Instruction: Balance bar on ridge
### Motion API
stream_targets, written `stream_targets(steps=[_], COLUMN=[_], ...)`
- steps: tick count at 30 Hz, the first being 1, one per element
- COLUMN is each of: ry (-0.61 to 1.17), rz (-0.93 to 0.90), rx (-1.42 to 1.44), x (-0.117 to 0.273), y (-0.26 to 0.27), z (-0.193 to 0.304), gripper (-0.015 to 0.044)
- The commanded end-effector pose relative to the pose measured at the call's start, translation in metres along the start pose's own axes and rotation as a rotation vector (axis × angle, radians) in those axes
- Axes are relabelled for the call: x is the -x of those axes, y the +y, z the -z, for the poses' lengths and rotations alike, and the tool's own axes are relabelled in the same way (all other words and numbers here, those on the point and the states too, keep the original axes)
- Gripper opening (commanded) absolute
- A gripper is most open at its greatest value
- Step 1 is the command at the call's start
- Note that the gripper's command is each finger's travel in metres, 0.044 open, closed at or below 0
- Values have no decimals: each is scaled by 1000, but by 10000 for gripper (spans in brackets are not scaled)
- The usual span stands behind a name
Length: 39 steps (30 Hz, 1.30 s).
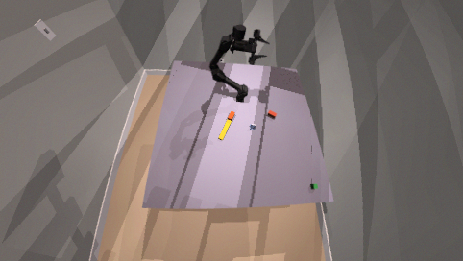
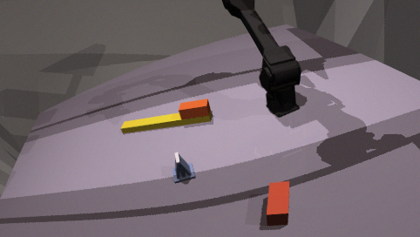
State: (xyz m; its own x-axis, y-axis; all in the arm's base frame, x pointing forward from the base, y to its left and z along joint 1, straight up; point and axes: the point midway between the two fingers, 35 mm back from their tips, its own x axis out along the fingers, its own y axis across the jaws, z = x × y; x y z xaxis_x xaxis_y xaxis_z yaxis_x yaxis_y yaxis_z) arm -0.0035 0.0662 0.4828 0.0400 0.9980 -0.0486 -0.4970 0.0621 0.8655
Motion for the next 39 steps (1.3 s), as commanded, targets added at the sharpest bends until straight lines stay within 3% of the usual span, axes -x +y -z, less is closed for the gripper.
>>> stream_targets(steps=[1, 21, 39], ry=[-37, -141, -180], rz=[77, 439, 763], rx=[30, 124, 131], x=[-17, -76, -98], y=[-8, -62, -133], z=[-5, -36, -76], gripper=[315, 315, 315])
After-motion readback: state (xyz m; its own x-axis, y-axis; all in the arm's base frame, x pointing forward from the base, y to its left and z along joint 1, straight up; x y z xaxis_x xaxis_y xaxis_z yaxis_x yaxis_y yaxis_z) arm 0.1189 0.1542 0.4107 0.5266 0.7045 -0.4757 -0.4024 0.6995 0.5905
